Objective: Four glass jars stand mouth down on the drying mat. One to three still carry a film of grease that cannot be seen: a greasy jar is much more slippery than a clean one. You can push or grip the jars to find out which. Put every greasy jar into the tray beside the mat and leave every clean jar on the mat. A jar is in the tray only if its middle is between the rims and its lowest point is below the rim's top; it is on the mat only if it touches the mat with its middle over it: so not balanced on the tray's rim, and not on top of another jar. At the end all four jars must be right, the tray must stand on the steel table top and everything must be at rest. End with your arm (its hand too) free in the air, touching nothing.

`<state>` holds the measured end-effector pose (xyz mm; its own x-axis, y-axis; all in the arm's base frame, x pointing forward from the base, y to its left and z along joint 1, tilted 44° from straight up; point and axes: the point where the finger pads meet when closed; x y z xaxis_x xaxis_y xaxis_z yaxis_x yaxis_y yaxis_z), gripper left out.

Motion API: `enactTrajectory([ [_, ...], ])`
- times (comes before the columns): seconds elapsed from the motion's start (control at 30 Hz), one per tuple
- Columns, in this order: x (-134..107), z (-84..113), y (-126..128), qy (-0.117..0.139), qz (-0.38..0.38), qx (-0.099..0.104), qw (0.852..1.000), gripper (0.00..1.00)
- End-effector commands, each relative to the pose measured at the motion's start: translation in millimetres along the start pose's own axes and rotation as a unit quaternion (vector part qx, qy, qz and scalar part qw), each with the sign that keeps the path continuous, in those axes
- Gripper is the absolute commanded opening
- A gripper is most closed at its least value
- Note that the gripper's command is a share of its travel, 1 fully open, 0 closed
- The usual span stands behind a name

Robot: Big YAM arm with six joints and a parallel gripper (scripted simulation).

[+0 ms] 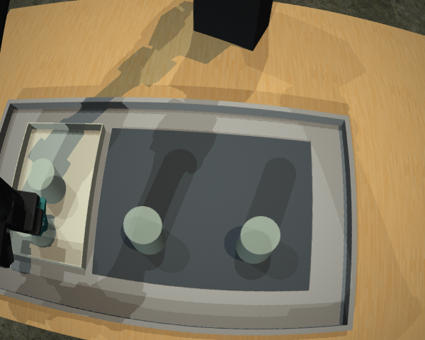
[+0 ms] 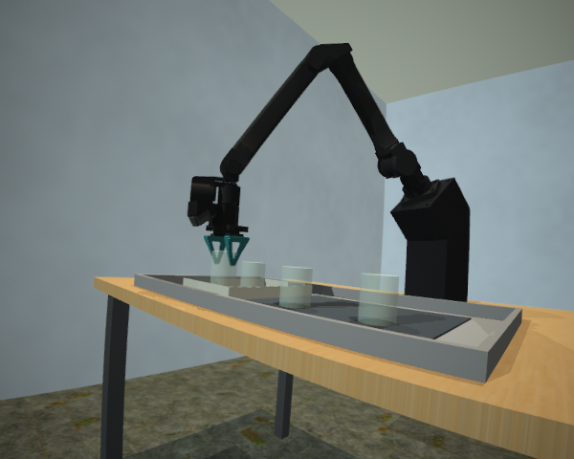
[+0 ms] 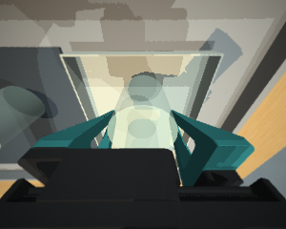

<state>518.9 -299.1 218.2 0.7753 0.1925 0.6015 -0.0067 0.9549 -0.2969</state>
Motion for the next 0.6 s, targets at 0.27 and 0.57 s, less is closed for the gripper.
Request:
enactTrajectory([
  [0.27, 19.3, -17.4, -2.5, -0.012, 0.003, -0.003, 1.0, 0.0],
  [0.57, 19.4, -22.7, -2.6, -0.012, 0.003, -0.003, 1.0, 0.0],
])
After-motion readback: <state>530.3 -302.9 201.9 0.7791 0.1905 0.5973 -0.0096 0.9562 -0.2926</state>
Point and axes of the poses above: the point where the finger pads meet when closed, its own z axis back along the fingers, its own y axis across the jaws, x = y × z, and after that the axes turned 4 degrees about z, right-handed
